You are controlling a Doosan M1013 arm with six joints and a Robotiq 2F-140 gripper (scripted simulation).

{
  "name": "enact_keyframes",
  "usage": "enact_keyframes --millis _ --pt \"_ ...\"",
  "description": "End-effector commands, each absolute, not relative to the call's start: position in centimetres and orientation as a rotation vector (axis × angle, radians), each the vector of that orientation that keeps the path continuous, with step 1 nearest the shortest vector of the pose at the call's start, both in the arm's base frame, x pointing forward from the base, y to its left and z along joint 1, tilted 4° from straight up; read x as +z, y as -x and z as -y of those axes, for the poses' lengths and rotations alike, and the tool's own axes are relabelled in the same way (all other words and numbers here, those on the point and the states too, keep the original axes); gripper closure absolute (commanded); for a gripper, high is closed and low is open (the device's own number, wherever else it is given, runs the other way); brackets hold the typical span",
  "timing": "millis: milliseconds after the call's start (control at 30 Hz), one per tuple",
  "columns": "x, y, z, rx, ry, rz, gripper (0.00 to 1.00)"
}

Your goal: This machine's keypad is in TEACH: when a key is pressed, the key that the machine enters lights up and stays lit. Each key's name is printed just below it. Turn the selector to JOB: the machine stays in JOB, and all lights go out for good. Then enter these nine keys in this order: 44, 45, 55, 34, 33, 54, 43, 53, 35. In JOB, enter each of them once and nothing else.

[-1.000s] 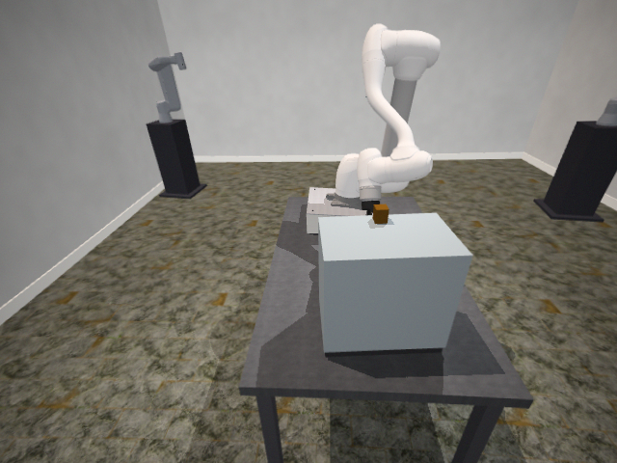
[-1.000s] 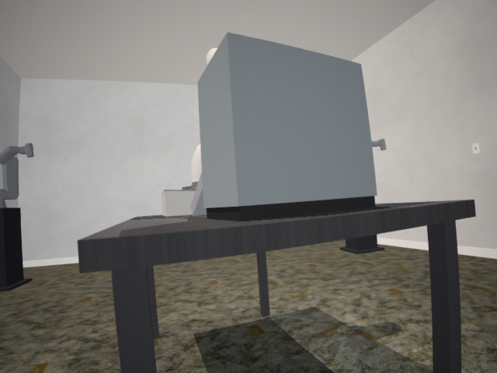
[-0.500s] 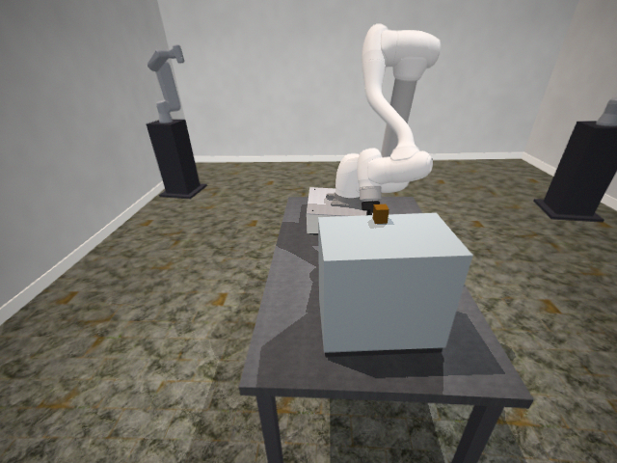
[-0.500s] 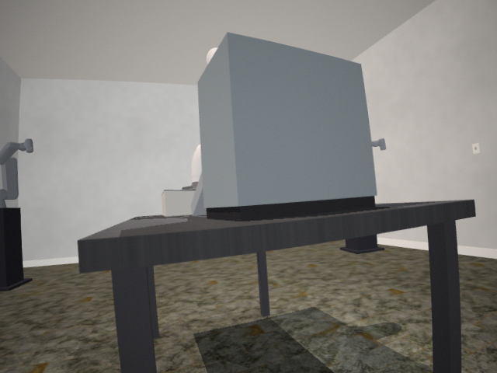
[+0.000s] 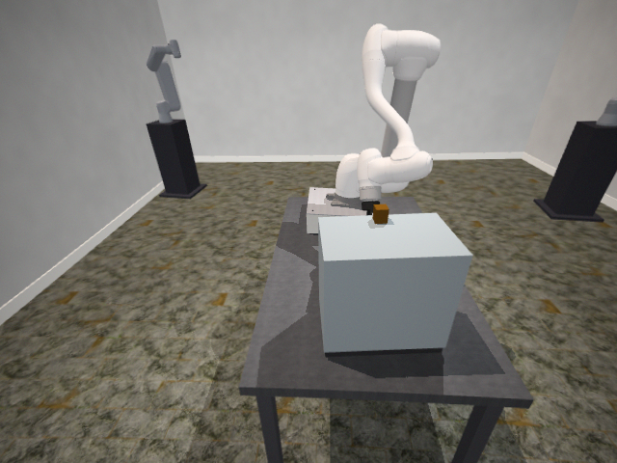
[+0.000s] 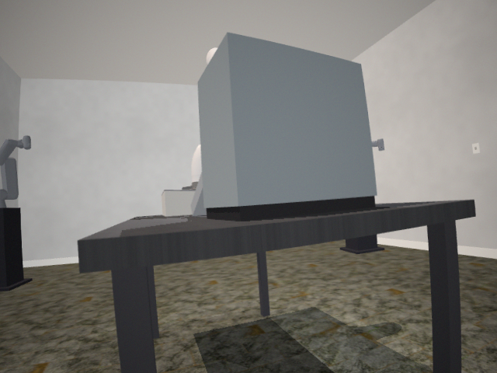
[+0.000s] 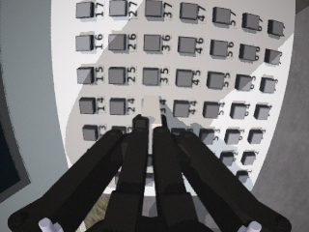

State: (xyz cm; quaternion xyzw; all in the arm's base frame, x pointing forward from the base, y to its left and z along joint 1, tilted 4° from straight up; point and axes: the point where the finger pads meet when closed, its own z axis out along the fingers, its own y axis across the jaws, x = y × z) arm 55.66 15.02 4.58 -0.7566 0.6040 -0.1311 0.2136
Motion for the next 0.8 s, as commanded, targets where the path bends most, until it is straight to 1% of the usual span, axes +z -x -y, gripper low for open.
enact_keyframes --millis 0,333,767 --pt "4.5 -55.9 -15.1 -0.363 2.095 -1.679 1.00" --pt "4.8 -55.7 -15.1 -0.363 2.095 -1.679 1.00" --pt "6.5 -54.8 -14.7 -0.363 2.095 -1.679 1.00"
